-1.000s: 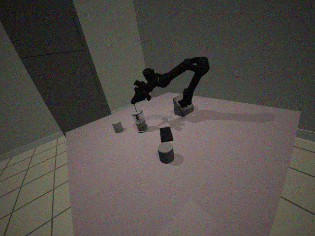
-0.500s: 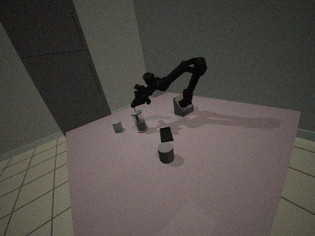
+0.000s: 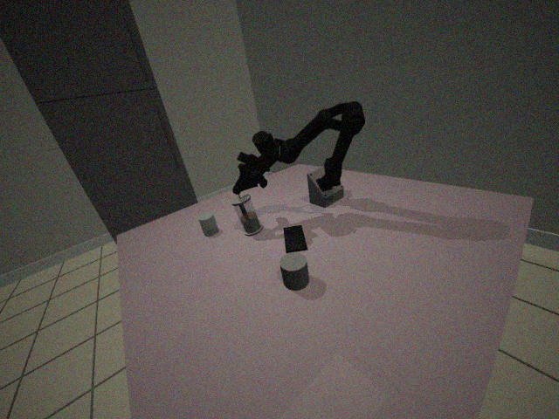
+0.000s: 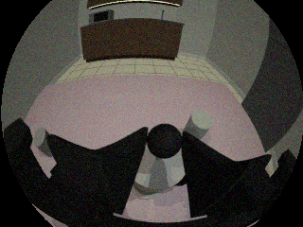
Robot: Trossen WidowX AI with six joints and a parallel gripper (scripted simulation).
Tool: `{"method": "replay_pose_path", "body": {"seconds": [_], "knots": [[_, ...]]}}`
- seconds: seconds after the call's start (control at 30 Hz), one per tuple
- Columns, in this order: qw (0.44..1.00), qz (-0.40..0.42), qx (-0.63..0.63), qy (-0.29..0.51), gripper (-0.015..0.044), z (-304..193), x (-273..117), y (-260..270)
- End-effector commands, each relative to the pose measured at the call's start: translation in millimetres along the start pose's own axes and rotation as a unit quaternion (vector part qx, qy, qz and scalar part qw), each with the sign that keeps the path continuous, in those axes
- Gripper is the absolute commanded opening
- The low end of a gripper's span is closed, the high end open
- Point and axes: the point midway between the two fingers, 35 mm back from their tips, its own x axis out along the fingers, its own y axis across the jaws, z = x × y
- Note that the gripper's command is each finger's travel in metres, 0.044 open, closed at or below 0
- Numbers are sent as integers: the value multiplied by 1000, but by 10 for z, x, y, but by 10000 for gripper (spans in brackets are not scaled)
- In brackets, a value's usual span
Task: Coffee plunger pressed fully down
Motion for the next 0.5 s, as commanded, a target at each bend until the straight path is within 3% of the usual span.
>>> {"method": "replay_pose_path", "body": {"seconds": [0.0,0.47], "knots": [[1000,4,8,15,126,-85,42,1],[1000,4,8,15,126,-71,48,-11]]}}
